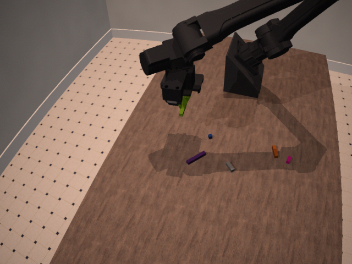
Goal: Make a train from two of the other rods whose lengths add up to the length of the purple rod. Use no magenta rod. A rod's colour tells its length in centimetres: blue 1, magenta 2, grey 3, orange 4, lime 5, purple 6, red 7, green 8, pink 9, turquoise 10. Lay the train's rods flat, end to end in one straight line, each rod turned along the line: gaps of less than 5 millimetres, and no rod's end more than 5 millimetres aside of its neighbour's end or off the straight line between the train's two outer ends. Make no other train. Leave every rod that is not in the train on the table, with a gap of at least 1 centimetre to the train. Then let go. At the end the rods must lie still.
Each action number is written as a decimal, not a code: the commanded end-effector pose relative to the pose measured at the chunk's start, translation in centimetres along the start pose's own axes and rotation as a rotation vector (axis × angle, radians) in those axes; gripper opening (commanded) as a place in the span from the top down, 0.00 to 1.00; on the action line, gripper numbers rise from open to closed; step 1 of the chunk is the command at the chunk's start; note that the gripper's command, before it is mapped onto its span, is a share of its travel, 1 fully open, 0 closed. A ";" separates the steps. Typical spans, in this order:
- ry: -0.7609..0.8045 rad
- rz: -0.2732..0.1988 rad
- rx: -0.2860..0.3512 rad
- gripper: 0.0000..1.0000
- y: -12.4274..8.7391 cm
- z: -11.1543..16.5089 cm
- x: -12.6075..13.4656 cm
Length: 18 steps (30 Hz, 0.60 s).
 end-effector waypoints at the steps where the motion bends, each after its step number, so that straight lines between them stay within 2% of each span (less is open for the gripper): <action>1: -0.026 -0.006 0.017 0.95 0.2 -0.4 0.2; 5: -0.032 -0.006 0.015 0.95 0.2 -0.3 0.5; 8: -0.198 0.001 0.003 0.95 -0.4 -0.6 4.7; 12: -0.203 0.007 0.000 0.95 -0.6 -0.9 4.6; 13: -0.283 0.000 0.004 0.95 -0.4 -0.6 6.6; 16: -0.283 0.000 0.004 0.95 -0.4 -0.6 6.6; 17: -0.360 -0.002 0.004 0.95 -0.3 -0.6 8.4; 18: -0.360 -0.002 0.004 0.95 -0.3 -0.6 8.4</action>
Point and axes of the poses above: the point where the finger pads meet when closed, its own y axis out along the fingers, its own x axis across the jaws, z = x × y, the point moved 9 cm from there along -y, back along the fingers, and after that the axes turned 15 degrees about y, right-handed, at the moved point
